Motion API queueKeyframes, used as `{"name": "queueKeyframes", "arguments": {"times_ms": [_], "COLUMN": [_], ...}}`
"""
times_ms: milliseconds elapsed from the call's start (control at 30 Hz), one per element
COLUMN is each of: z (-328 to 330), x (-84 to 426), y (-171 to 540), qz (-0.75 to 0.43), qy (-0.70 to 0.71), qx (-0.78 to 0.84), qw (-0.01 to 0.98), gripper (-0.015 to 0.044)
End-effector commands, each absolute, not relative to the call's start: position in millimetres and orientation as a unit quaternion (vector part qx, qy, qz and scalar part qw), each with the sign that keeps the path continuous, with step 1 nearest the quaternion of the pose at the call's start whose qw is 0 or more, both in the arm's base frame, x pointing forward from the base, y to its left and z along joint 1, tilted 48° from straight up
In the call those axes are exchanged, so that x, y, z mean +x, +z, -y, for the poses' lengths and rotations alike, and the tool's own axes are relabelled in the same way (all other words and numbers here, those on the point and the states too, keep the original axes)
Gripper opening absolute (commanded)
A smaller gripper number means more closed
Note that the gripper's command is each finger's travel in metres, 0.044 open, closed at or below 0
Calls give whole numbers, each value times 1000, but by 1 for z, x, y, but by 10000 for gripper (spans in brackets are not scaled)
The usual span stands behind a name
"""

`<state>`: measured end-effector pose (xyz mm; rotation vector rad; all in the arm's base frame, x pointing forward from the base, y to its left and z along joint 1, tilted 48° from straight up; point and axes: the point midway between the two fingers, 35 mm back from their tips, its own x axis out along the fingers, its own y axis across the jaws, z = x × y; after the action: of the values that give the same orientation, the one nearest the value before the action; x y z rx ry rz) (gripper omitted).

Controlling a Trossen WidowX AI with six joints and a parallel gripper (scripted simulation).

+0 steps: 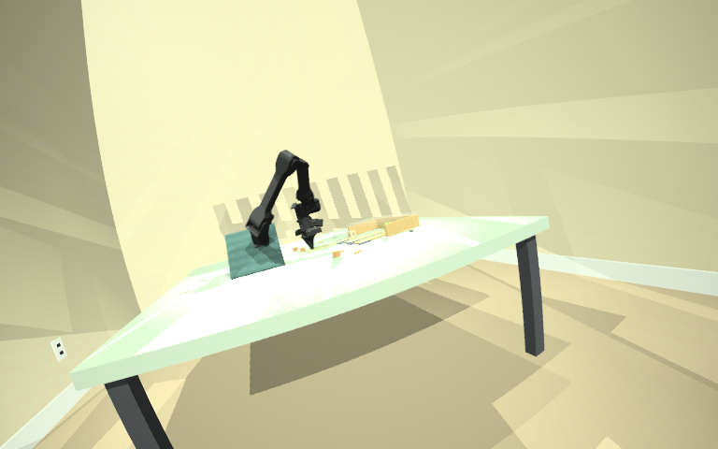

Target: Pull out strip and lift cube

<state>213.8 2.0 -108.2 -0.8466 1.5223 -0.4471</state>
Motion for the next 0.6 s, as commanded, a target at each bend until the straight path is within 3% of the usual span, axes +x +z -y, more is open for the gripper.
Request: {"name": "queueKeyframes", "arguments": {"times_ms": [0, 567], "z": [6, 8], "x": [198, 187], "y": [-109, -107], "qz": [-675, -675], "qy": [-197, -197], "qx": [-368, -368], "qw": [609, 608], "gripper": [0, 0]}}
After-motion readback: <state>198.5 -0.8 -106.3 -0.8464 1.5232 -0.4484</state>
